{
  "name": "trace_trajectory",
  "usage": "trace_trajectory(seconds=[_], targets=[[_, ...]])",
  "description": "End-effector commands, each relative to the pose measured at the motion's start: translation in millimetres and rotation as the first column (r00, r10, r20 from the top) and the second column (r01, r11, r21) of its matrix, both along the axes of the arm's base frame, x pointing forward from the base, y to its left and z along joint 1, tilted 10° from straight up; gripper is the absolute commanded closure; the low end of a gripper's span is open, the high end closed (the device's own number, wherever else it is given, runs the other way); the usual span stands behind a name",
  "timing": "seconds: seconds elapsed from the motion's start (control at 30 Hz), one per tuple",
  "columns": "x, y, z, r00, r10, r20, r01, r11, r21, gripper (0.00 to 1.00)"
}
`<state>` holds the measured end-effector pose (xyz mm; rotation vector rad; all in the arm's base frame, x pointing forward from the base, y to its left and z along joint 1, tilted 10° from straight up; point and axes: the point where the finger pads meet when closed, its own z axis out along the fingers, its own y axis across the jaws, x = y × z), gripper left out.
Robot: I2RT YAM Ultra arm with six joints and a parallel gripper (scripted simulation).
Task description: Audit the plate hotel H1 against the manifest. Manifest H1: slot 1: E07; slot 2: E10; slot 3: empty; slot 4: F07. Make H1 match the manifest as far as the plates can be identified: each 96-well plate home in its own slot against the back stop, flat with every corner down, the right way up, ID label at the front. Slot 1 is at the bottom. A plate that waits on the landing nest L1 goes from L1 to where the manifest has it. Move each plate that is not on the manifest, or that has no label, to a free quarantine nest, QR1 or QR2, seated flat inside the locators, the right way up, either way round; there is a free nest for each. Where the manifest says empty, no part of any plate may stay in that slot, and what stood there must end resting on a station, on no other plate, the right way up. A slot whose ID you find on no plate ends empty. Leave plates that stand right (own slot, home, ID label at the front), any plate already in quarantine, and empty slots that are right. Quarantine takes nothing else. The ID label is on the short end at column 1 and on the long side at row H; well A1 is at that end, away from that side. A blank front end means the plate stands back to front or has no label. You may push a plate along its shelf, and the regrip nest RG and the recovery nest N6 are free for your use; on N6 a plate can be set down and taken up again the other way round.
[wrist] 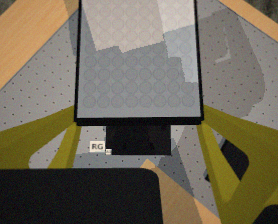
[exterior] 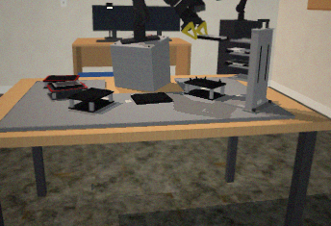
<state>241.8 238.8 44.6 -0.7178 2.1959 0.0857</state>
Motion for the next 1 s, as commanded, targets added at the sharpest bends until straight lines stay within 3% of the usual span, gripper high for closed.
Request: trace_trajectory(seconds=[0.0, 0.4, 0.43, 0.5, 0.6, 0.83, 0.97], targets=[[-3.4, 1.1, 8.4, 1.000, -0.005, 0.027, 0.004, 0.999, 0.037, 0.14], [-13.1, -5.2, 5.5, 1.000, -0.005, 0.028, 0.004, 0.999, 0.040, 0.14], [-7.9, 4.9, 19.1, 0.999, -0.006, 0.047, 0.003, 0.997, 0.074, 0.14], [-16.1, -7.5, 3.7, 1.000, -0.005, 0.027, 0.004, 0.999, 0.039, 0.14], [-13.0, -4.9, 6.9, 0.999, -0.009, 0.033, 0.007, 0.999, 0.050, 0.14], [-13.6, -12.8, -9.5, 1.000, -0.016, 0.013, 0.016, 1.000, 0.012, 0.14], [-10.6, -9.7, -7.3, 1.000, -0.018, 0.018, 0.018, 1.000, 0.019, 0.14]])
